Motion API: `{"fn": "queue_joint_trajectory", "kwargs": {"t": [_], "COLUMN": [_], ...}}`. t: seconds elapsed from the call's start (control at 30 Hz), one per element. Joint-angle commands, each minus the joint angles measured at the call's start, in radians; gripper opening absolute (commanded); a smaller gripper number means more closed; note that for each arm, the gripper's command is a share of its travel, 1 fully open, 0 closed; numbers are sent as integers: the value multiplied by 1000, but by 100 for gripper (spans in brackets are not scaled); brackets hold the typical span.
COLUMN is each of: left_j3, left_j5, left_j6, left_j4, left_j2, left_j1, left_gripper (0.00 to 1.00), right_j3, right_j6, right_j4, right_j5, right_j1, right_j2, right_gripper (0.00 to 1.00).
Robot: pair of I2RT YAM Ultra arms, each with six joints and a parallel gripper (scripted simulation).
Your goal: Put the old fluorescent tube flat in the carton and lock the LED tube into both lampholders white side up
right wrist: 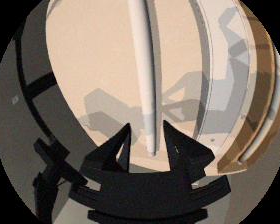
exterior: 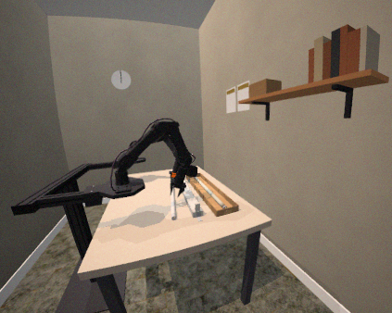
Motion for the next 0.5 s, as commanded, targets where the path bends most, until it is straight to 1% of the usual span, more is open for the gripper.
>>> {"fn": "queue_joint_trajectory", "kwargs": {"t": [0.0,0.07,0.13,0.17,0.3,0.33,0.4,0.43,0.47], "left_j3": [27,27,27,27,27,27,27,27,27], "left_j5": [16,16,16,16,16,16,16,16,16], "left_j6": [3,3,3,3,3,3,3,3,3], "left_j4": [-10,-10,-10,-10,-10,-10,-10,-10,-10], "left_j2": [-24,-24,-24,-24,-24,-24,-24,-24,-24], "left_j1": [-4,-4,-4,-4,-4,-4,-4,-4,-4], "left_gripper": [11,11,11,11,11,11,11,11,11], "right_j3": [35,30,32,-13,-24,-13,-13,-5,-35], "right_j6": [-10,-10,-10,10,12,-2,-2,15,14], "right_j4": [18,21,20,56,90,64,64,98,118], "right_j5": [5,-10,-9,-11,-12,-12,-12,-13,-14], "right_j1": [-16,15,-4,6,16,10,10,14,22], "right_j2": [-41,-39,-39,14,33,25,25,30,41], "right_gripper": [49,49,49,49,49,49,49,49,49]}}
